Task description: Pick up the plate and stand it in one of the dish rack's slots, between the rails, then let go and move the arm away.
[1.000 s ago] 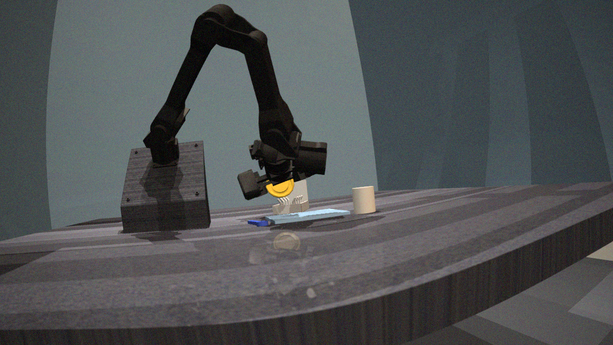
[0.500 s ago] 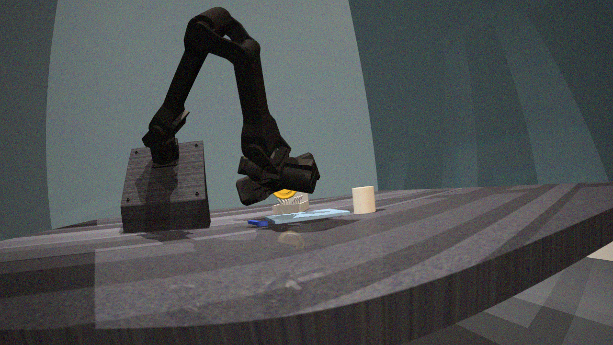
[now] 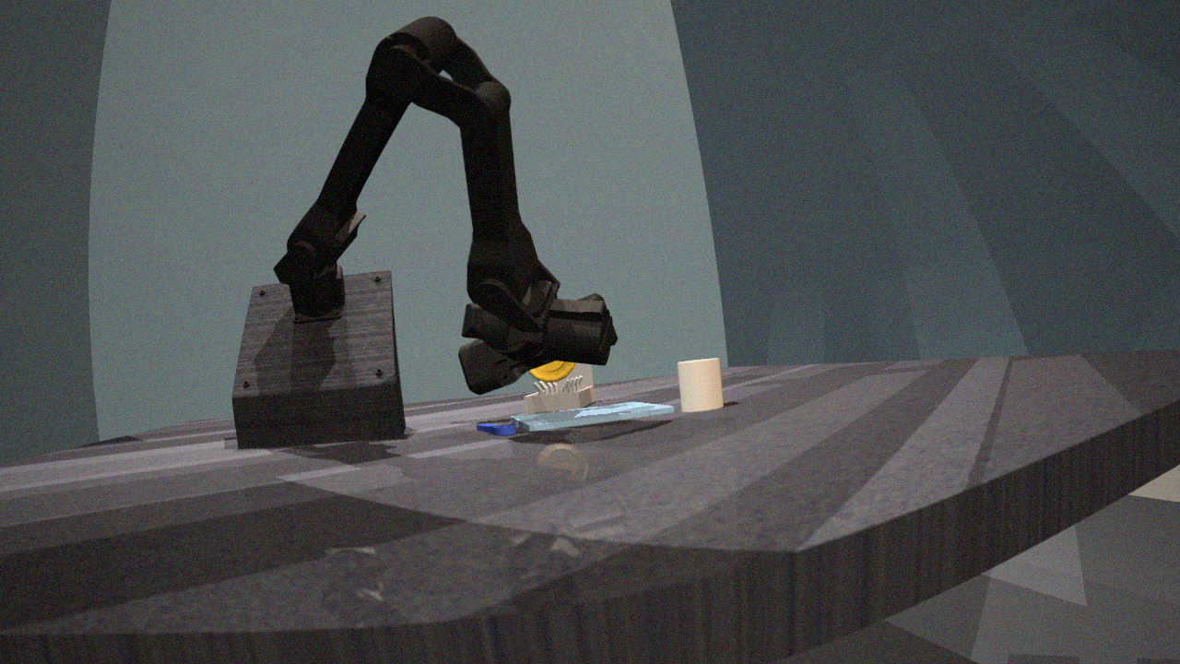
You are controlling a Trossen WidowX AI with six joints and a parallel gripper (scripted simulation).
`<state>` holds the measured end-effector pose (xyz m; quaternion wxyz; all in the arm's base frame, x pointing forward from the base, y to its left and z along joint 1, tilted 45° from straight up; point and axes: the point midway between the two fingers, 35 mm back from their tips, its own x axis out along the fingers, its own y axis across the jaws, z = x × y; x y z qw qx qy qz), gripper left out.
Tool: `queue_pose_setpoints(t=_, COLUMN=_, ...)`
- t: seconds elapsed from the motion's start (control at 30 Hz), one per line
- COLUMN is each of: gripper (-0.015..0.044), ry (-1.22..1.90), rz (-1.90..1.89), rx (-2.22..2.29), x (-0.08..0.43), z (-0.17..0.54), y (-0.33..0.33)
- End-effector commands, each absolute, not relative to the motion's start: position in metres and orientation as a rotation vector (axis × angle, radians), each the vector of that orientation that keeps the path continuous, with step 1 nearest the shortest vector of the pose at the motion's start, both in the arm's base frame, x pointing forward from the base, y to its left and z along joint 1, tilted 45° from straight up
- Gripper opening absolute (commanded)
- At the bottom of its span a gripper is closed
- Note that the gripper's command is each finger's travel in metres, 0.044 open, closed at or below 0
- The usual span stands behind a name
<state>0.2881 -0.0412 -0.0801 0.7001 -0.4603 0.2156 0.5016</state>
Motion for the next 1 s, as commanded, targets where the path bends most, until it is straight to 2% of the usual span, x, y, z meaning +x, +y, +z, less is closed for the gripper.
queue_pose_setpoints(t=0.0, gripper=0.0, ry=0.48, rz=1.122, rx=-1.023, x=0.291, z=-0.087, y=-0.034)
queue_pose_setpoints(t=0.97, gripper=0.0, ry=0.486, rz=1.123, rx=-1.023, x=0.297, z=-0.112, y=-0.035)
